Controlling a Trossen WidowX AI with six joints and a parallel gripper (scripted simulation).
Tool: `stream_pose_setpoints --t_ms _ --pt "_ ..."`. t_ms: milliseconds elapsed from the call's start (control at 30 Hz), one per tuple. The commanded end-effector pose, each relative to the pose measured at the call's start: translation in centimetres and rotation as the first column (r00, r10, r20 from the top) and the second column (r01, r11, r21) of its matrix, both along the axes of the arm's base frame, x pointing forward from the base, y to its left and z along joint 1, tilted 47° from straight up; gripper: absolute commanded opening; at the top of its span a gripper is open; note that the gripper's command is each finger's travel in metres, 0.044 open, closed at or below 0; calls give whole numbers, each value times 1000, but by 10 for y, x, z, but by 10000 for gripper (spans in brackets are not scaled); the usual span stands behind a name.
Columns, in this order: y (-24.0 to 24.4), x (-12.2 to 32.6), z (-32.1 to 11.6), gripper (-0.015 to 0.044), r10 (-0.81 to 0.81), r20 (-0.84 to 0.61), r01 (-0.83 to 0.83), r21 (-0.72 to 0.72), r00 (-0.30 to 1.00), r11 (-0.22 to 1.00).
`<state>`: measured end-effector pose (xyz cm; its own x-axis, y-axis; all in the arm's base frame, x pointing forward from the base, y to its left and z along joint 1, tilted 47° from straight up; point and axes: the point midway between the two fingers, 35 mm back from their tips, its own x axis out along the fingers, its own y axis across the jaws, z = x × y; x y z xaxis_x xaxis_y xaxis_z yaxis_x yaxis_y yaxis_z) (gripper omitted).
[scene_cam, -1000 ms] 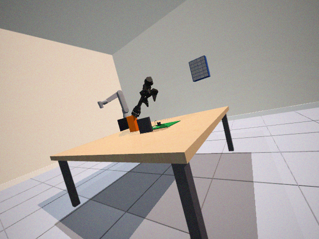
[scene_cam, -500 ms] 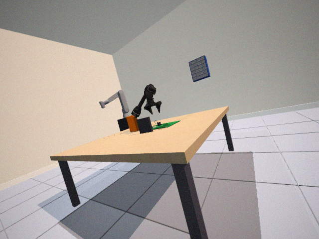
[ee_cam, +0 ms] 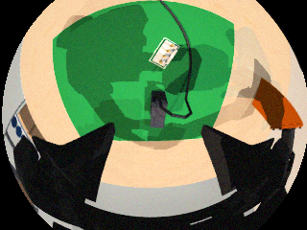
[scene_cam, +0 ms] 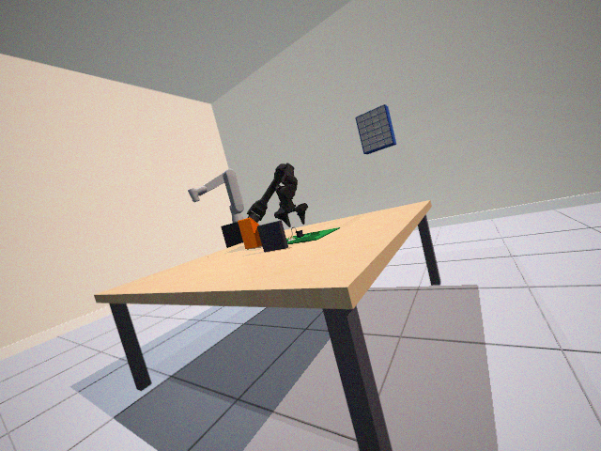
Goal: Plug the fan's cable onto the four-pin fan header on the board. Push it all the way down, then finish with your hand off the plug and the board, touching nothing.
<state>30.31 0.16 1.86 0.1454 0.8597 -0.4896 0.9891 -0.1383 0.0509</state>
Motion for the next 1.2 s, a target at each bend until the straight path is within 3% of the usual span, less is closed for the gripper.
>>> stream_pose_setpoints --t_ms 0,867,1100,1167 --pt "4 0 -4 440 -8 -5 8 5 1000 1000" --pt "30 5 -29 440 -8 -4 8 8 1000 1000" --pt "29 6 -27 256 -2 3 2 2 1000 1000" --pt "29 6 -27 243 -2 3 2 2 1000 1000"
